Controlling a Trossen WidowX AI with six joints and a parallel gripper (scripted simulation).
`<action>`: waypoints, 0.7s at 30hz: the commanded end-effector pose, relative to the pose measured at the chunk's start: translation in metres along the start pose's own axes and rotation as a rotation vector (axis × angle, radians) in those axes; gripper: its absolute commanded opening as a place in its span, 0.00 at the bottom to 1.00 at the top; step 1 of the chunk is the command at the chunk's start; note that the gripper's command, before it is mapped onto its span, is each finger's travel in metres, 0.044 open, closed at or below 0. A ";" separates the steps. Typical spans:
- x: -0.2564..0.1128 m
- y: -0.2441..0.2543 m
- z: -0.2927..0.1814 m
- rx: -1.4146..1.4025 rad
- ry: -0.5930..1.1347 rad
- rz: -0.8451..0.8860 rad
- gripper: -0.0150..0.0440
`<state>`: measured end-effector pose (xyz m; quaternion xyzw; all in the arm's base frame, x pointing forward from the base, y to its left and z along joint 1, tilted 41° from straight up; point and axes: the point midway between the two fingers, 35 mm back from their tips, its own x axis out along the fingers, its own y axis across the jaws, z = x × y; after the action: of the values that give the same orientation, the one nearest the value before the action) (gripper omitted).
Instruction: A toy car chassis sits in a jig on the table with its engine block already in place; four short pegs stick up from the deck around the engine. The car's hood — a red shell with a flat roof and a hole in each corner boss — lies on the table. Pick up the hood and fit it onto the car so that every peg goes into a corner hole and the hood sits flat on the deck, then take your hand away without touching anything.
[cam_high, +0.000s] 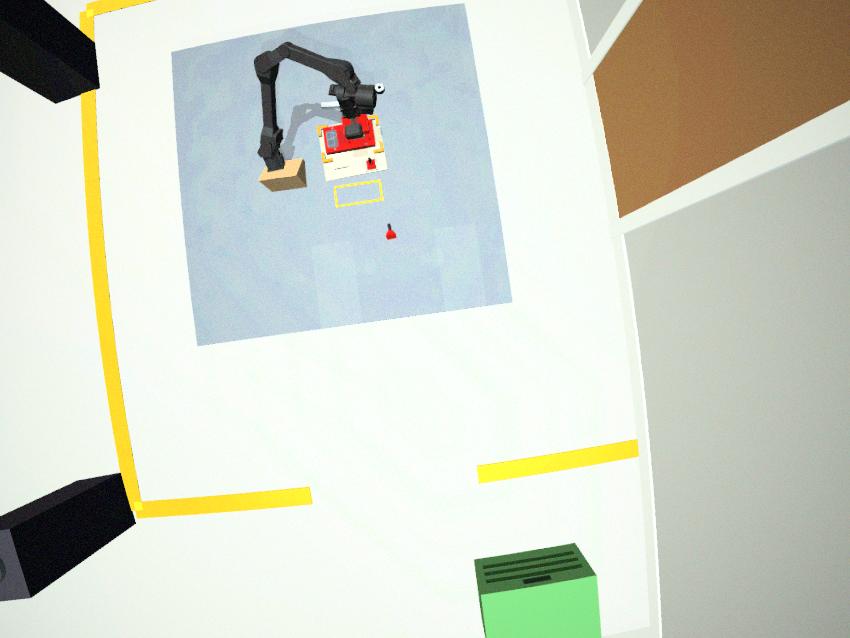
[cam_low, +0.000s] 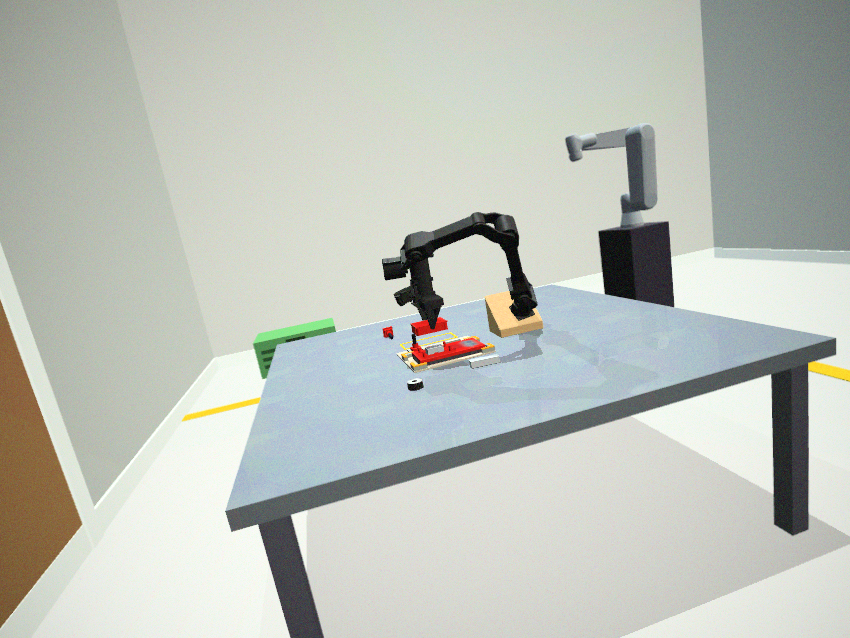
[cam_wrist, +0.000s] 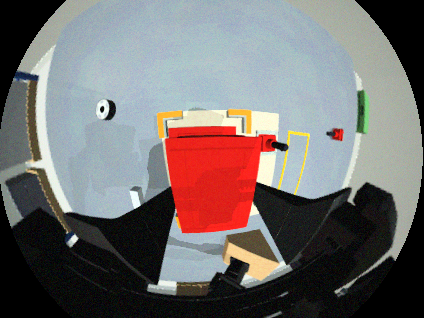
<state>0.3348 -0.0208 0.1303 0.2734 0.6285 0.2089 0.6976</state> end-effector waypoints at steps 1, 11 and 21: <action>0.016 0.002 -0.001 -0.001 0.004 0.007 0.25; 0.042 0.006 -0.002 -0.001 0.003 0.009 0.25; 0.042 0.006 -0.002 -0.001 0.003 0.009 0.25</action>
<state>0.3379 0.0098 0.1019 0.2730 0.6293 0.2120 0.6960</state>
